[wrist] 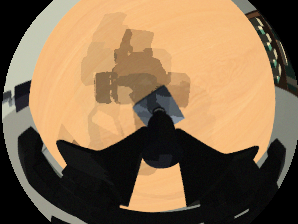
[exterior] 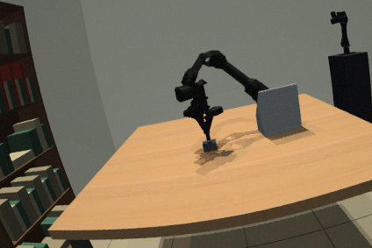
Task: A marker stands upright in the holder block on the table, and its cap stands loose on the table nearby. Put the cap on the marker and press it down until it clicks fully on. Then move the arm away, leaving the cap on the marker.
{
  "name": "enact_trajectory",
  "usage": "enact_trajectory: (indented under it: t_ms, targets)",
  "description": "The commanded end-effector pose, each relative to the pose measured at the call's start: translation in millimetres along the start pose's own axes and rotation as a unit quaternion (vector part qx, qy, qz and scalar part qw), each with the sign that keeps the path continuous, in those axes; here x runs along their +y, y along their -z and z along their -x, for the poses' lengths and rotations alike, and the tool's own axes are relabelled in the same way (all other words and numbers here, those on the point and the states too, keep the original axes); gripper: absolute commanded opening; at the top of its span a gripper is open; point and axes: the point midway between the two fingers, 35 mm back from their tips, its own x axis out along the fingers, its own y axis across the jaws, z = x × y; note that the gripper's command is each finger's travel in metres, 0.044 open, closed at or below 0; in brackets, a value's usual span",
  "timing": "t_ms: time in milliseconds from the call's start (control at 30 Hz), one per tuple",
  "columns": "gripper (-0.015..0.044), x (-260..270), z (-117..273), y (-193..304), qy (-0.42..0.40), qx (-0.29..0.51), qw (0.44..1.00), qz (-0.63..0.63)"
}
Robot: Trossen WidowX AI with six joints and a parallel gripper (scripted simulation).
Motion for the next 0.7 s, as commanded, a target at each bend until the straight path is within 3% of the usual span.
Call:
enact_trajectory:
  t_ms: [0, 667]
  targets:
    - [0.0000, 0, -9, 1, 0.001, 0.002, 1.000, 0.000]
    - [0.0000, 0, -27, 2, 0.002, 0.003, 1.000, 0.000]
